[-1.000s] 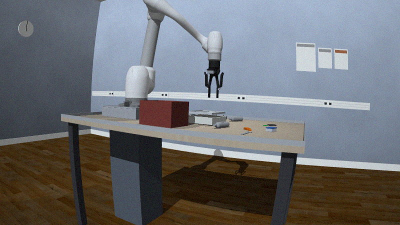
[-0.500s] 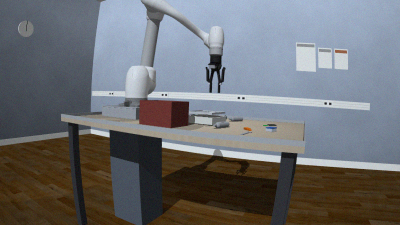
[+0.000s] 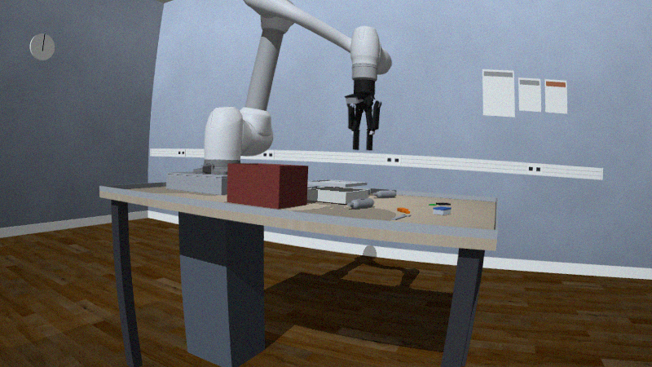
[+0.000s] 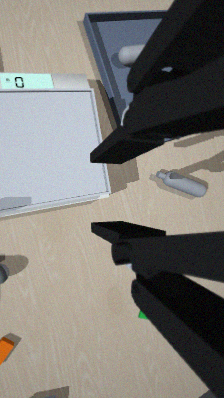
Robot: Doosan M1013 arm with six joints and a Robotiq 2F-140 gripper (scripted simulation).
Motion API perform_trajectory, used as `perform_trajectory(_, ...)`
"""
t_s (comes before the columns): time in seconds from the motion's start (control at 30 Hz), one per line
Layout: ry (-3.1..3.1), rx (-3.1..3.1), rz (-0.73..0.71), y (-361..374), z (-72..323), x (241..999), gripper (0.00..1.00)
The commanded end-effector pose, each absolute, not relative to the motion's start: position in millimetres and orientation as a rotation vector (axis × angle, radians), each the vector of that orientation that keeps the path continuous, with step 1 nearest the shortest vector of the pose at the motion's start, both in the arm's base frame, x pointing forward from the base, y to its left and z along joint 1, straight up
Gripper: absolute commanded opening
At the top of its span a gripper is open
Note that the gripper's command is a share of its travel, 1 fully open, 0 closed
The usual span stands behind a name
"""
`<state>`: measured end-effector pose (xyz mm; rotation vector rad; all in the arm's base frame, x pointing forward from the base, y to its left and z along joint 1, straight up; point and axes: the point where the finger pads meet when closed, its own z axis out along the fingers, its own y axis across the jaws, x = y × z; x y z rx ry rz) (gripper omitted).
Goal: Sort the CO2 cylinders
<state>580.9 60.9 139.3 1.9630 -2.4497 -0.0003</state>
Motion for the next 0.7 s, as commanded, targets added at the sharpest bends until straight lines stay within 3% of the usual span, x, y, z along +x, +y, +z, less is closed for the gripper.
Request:
perform_trajectory(0.0,-2.508,1.890,-0.003,-4,138,608,0.39)
perform_trajectory(0.2,-2.515,1.881,-0.003,-100,136,646,0.39)
perform_trajectory(0.43,-2.515,1.880,-0.003,-112,127,652,0.39)
perform_trajectory(0.67,-2.515,1.880,-0.003,-112,95,652,0.39)
